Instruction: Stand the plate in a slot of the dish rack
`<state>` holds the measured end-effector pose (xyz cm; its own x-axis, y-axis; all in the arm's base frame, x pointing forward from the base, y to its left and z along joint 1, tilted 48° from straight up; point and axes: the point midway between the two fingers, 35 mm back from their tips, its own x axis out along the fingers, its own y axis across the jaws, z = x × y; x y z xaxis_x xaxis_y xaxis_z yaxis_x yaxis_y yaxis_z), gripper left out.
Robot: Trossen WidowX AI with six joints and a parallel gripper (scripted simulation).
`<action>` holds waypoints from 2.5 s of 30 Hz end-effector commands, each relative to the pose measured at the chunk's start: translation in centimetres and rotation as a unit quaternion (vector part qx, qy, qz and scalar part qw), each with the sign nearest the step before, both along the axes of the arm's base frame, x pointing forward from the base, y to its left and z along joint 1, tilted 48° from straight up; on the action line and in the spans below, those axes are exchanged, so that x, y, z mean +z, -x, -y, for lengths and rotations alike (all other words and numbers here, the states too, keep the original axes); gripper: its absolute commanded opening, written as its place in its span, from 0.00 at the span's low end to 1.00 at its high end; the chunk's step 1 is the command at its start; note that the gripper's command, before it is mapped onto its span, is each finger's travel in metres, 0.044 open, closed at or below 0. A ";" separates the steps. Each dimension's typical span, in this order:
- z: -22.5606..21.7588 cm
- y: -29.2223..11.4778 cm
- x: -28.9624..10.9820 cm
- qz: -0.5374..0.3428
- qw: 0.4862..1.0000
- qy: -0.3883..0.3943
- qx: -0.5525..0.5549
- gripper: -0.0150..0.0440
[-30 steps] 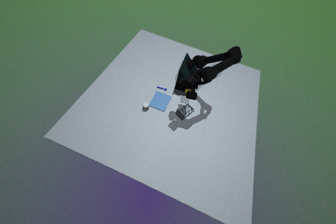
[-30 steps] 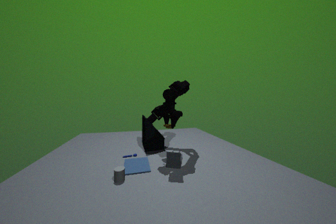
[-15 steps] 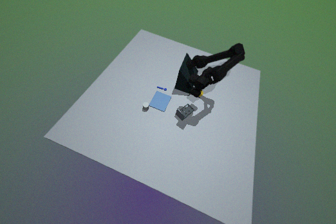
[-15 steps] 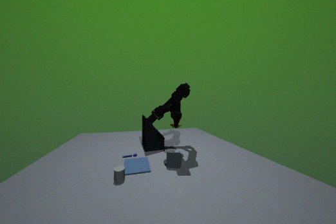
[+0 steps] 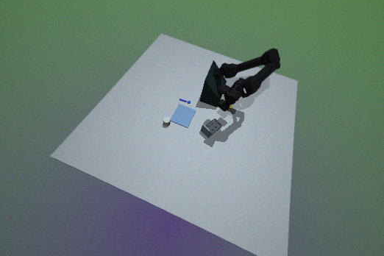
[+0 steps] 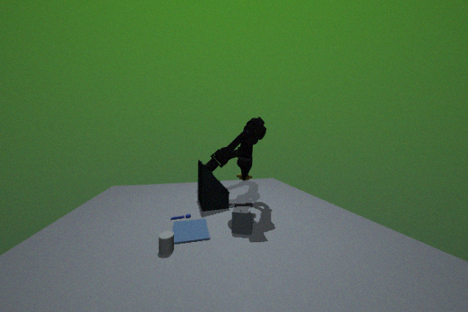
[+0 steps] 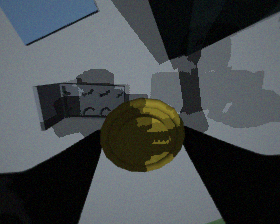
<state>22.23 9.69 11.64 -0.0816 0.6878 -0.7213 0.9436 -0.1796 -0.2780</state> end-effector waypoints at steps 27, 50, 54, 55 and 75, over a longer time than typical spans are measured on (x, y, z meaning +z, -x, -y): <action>-1.4 -1.4 -9.9 0.210 0.900 0.316 0.215 0.25; -4.2 -3.2 -10.7 0.413 0.734 0.476 0.256 0.25; -4.8 -3.2 -10.3 0.447 0.702 0.495 0.250 0.25; -4.9 -3.1 -10.2 0.455 0.694 0.499 0.248 0.25; -7.1 -1.2 -7.1 0.585 0.564 0.553 0.183 0.25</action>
<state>23.81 17.03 4.32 0.8906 -0.1365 -0.4338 0.4175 0.6236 0.6609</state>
